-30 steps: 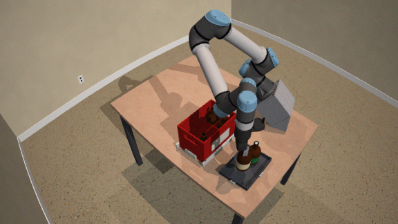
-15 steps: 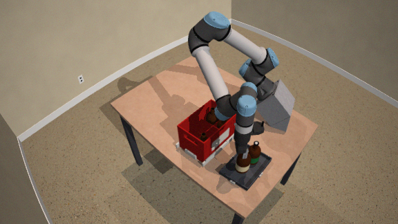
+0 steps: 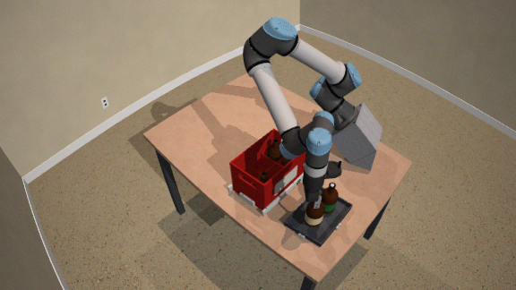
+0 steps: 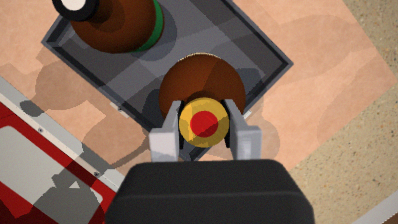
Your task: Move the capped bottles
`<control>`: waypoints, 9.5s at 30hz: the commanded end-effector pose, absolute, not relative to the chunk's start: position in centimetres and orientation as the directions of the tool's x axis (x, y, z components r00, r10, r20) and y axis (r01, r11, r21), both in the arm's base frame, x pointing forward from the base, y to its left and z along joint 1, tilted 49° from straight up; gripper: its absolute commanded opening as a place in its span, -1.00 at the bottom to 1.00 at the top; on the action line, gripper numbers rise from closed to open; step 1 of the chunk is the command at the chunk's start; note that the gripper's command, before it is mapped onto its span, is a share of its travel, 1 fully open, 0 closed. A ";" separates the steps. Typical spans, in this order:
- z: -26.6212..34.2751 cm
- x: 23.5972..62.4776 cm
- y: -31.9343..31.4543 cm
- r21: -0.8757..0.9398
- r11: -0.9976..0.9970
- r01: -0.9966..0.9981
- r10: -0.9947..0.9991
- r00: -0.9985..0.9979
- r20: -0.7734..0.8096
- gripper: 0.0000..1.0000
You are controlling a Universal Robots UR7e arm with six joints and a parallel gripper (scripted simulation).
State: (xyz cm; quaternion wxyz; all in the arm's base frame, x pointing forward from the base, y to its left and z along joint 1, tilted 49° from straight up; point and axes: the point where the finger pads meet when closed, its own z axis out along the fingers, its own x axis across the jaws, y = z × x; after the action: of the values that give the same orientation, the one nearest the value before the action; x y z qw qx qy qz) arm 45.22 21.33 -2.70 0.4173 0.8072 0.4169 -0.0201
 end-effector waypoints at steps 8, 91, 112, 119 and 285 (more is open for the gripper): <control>-3.2 45.5 20.8 0.658 -0.304 0.690 0.658 0.651 -0.379 -1.00; -4.4 46.1 19.6 0.658 -0.304 0.690 0.658 0.651 -0.379 1.00; -4.4 46.1 19.6 0.658 -0.304 0.690 0.658 0.651 -0.379 1.00; -4.4 46.1 19.6 0.658 -0.304 0.690 0.658 0.651 -0.379 1.00; 4.5 41.8 28.9 0.658 -0.303 0.690 0.659 0.650 -0.378 1.00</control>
State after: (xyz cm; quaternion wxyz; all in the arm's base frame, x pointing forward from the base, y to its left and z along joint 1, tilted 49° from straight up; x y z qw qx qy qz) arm 41.75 28.88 4.43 0.4170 0.8070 0.4176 -0.0191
